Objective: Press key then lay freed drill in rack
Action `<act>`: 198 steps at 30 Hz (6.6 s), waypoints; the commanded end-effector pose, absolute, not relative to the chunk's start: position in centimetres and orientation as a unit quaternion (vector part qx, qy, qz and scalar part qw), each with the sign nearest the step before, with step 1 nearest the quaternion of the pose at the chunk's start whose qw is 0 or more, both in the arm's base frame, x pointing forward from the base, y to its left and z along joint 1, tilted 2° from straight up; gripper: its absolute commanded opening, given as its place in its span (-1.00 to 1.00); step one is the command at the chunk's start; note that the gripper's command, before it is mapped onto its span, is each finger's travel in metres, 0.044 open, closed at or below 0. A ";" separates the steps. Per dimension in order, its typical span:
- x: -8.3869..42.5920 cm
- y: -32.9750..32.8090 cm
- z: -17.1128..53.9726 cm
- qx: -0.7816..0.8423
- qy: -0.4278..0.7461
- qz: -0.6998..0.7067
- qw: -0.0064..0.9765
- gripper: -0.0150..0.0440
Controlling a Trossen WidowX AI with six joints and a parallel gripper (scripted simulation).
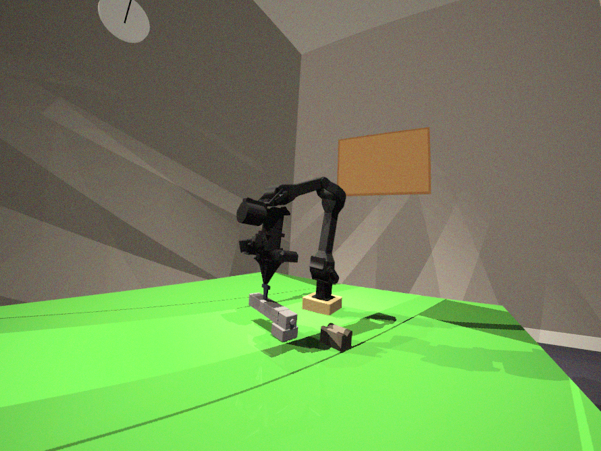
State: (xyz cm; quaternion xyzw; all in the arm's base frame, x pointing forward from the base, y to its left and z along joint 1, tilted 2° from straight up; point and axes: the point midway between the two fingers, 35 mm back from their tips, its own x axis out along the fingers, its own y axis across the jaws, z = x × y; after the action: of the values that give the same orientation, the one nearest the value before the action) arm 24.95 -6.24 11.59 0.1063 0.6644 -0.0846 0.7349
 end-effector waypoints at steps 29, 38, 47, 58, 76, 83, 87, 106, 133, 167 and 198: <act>29.2 8.2 7.2 -0.400 0.561 0.410 0.598 1.00; 29.1 9.0 6.7 -0.423 0.544 0.432 0.582 1.00; 29.1 9.0 6.7 -0.423 0.544 0.432 0.582 1.00; 29.2 8.8 5.5 -0.423 0.545 0.432 0.582 1.00; 29.0 8.1 2.6 -0.423 0.545 0.432 0.582 1.00; 28.9 7.9 1.7 -0.423 0.545 0.432 0.581 1.00; 29.0 8.0 2.0 -0.421 0.544 0.432 0.583 0.82; 29.0 8.0 2.0 -0.421 0.544 0.432 0.583 -0.49; 29.9 11.2 2.0 -0.422 0.544 0.432 0.582 -0.49; 29.9 11.2 1.7 -0.422 0.544 0.432 0.582 1.00; 29.8 10.3 1.5 -0.422 0.543 0.431 0.585 0.91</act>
State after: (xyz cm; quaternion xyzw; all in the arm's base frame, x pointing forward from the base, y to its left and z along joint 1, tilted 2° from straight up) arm 29.84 10.32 1.45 -0.4215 0.5427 0.4311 0.5848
